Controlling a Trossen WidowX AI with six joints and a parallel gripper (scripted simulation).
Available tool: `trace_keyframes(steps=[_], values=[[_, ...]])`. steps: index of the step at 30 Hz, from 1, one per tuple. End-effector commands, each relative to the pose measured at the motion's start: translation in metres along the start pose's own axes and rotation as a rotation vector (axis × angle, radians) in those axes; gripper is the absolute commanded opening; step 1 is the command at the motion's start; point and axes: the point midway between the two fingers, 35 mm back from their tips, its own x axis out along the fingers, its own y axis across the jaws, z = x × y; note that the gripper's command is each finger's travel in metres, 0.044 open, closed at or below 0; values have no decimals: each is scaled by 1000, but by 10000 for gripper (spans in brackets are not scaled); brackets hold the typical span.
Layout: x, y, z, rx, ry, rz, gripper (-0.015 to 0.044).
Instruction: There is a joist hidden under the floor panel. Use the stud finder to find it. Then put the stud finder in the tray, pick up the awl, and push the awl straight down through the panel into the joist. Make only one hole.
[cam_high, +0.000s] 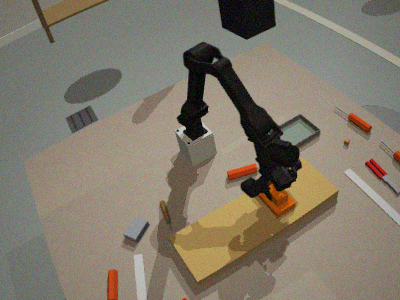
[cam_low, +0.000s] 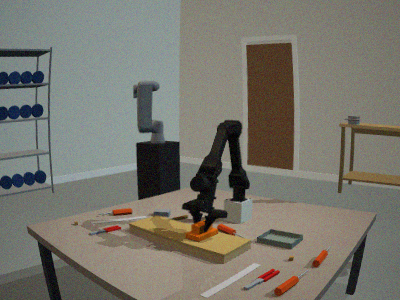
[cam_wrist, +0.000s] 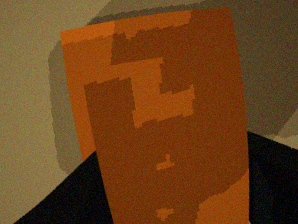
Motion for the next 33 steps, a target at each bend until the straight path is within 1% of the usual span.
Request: trace_keyframes(steps=[1,33], values=[[0,17,0,-2,1,3,0],[-1,124,0,1,1,11,0]])
